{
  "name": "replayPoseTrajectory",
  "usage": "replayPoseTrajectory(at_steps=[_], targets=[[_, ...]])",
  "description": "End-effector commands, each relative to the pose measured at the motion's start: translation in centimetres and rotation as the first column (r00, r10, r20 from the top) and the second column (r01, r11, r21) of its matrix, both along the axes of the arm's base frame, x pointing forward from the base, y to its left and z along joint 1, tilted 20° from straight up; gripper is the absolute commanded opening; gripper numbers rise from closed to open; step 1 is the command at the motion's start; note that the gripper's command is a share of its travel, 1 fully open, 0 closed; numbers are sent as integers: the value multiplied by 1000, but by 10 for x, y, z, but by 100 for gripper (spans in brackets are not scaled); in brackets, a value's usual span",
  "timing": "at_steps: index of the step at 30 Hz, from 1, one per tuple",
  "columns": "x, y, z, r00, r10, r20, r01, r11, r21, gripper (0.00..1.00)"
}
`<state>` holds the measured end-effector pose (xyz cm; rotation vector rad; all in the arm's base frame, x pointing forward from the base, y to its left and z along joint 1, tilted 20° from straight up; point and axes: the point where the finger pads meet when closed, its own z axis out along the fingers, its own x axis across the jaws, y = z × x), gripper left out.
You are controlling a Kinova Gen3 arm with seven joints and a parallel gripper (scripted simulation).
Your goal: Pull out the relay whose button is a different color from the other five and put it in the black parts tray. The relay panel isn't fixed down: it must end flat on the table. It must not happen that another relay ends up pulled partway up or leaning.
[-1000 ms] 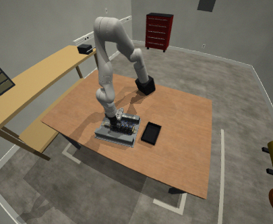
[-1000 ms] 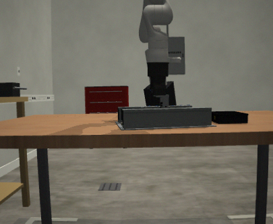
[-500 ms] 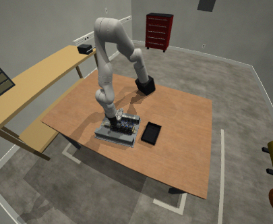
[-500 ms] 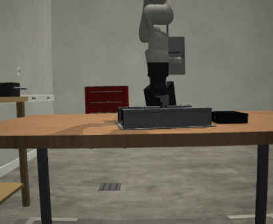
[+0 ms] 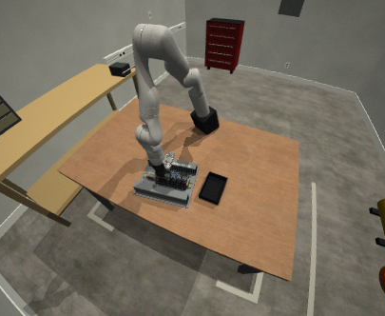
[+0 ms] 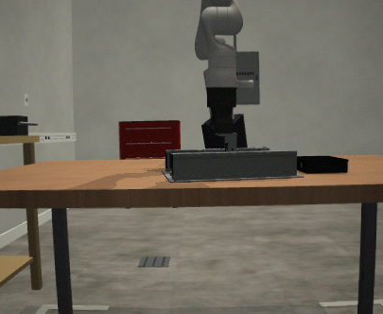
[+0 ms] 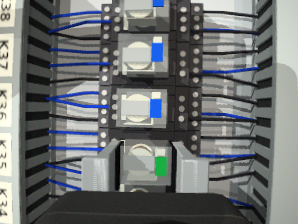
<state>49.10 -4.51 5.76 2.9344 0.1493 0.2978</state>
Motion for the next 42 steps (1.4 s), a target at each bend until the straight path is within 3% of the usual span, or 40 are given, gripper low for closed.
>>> replayPoseTrajectory(at_steps=[1, 42], targets=[[2, 2, 3, 1000, -2, 22, 2, 1000, 6, 0], [2, 2, 2, 996, 13, 91, -14, 1000, 10, 0]])
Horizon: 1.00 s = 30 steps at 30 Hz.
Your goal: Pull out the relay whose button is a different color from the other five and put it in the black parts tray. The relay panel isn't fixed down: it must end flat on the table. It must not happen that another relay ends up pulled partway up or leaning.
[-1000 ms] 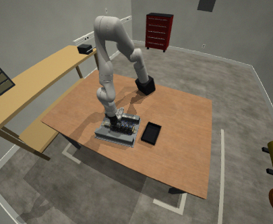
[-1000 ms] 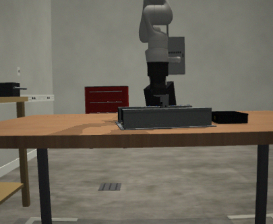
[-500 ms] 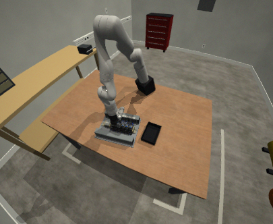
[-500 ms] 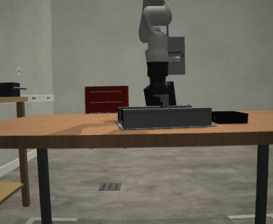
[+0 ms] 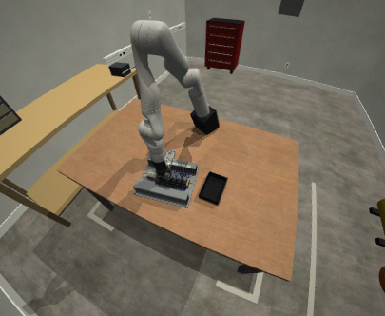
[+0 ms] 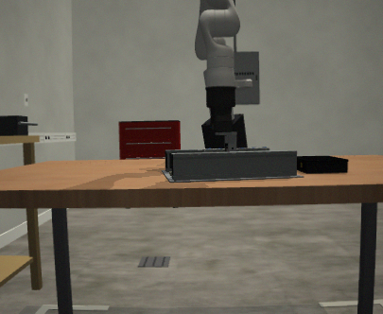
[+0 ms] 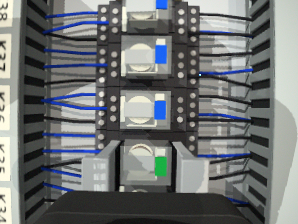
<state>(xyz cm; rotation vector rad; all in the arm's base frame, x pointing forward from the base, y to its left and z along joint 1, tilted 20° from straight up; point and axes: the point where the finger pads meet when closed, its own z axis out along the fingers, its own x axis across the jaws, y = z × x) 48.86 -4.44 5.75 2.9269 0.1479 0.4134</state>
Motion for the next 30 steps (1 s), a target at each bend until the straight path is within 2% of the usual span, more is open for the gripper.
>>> replayPoseTrajectory(at_steps=[1, 21, 30], targets=[[4, 2, 2, 1000, 6, 14, -6, 1000, 1, 0], [3, 2, 7, 1000, 6, 14, -7, 1000, 1, 0], [0, 4, 17, 1000, 6, 14, -7, 1000, 1, 0]])
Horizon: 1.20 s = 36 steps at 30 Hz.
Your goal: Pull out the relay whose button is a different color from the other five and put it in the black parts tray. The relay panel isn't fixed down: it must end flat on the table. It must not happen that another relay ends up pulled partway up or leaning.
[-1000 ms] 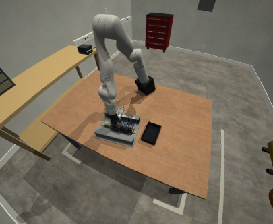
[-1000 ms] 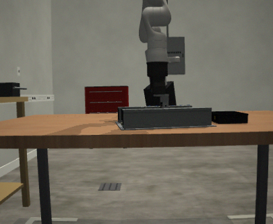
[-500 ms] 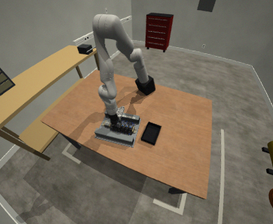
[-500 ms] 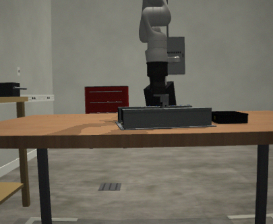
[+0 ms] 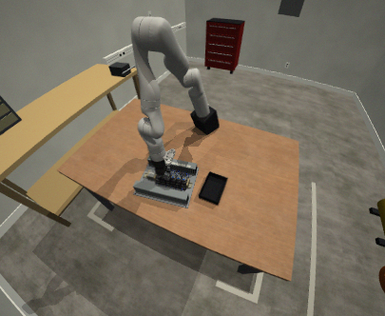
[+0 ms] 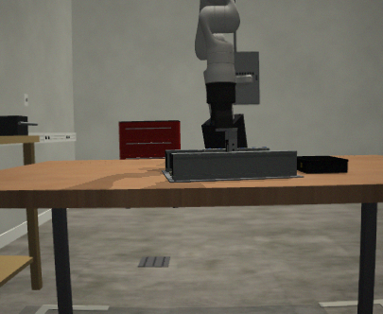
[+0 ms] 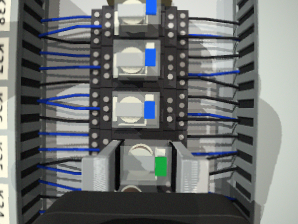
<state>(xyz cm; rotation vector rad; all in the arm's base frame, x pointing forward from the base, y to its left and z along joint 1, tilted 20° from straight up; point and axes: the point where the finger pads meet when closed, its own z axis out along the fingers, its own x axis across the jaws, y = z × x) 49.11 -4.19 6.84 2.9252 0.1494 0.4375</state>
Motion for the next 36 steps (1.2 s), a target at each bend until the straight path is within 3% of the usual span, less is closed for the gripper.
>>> replayPoseTrajectory(at_steps=[1, 36], targets=[[-3, 2, 7, 1000, 4, -2, -4, 1000, -1, 0], [-19, 10, 56, 1000, 4, -2, -4, 1000, -1, 0]])
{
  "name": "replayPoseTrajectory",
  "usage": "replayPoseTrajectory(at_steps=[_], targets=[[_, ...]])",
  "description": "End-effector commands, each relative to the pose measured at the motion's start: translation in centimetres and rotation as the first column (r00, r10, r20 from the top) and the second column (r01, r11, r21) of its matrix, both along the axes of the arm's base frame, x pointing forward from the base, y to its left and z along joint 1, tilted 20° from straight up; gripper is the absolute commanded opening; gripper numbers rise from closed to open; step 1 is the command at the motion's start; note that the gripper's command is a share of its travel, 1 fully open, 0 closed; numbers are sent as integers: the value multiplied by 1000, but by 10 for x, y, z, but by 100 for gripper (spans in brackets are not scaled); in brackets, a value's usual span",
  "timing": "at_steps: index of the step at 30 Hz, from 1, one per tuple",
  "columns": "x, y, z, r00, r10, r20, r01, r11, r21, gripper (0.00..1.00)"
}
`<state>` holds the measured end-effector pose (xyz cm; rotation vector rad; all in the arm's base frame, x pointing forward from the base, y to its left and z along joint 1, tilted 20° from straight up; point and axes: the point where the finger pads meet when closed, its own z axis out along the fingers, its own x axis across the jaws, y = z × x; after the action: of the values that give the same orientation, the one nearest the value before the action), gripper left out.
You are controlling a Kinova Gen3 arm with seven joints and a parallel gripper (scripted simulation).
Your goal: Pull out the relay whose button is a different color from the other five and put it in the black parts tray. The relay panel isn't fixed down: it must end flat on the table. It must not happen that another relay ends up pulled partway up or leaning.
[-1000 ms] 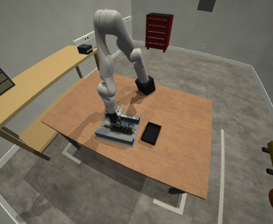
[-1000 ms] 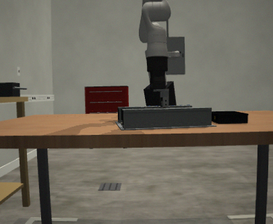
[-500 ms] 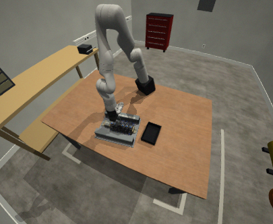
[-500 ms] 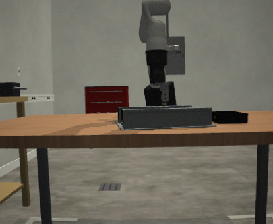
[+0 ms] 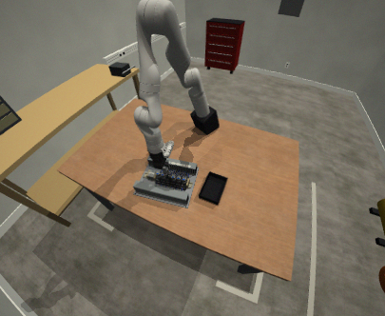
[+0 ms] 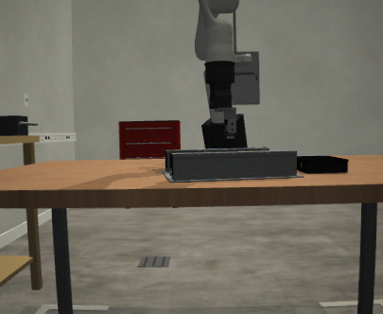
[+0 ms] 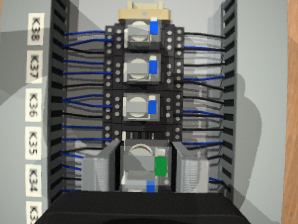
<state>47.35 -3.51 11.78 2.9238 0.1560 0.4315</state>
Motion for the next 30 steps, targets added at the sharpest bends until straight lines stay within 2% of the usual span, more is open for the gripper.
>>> replayPoseTrajectory(at_steps=[1, 30], targets=[[-2, 3, 8, 1000, 0, 2, 0, 1000, 2, 0], [-5, 5, 17, 1000, 0, 2, 0, 1000, 2, 0]])
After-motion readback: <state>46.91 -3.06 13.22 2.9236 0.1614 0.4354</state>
